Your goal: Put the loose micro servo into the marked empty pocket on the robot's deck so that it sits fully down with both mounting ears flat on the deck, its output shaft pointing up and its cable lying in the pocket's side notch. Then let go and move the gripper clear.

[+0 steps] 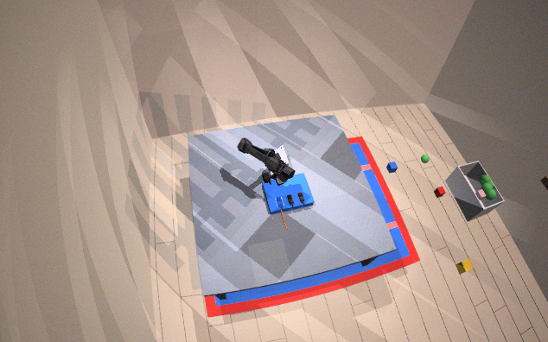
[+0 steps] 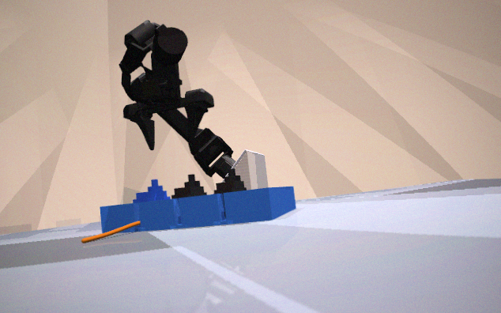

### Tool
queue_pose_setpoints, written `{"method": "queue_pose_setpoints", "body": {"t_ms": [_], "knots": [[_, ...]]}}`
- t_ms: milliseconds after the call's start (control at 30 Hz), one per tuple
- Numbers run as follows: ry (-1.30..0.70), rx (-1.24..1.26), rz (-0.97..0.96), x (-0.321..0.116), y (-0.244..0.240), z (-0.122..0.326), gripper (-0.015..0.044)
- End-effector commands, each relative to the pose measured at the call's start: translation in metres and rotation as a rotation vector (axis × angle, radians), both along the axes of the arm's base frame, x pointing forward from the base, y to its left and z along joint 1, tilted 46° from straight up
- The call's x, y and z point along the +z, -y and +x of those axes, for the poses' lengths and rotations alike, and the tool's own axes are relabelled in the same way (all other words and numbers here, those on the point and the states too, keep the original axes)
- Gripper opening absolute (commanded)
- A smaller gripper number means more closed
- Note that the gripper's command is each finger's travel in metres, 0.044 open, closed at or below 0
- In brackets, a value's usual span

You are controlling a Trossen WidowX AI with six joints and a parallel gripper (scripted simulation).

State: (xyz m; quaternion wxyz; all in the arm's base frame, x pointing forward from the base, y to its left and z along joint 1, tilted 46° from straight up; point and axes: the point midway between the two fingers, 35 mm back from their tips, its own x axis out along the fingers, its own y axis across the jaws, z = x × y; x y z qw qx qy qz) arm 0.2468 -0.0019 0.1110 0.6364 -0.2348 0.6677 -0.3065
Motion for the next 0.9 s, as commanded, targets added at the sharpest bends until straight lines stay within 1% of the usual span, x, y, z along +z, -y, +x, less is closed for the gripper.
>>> {"method": "queue_pose_setpoints", "body": {"t_ms": [0, 267, 867], "knots": [[-0.003, -0.019, -0.003, 0.002, 0.001, -0.009, 0.0440], [-0.015, 0.066, 0.022, 0.027, -0.030, 0.001, 0.0440], [-0.015, 0.066, 0.022, 0.027, -0.030, 0.001, 0.0440]]}}
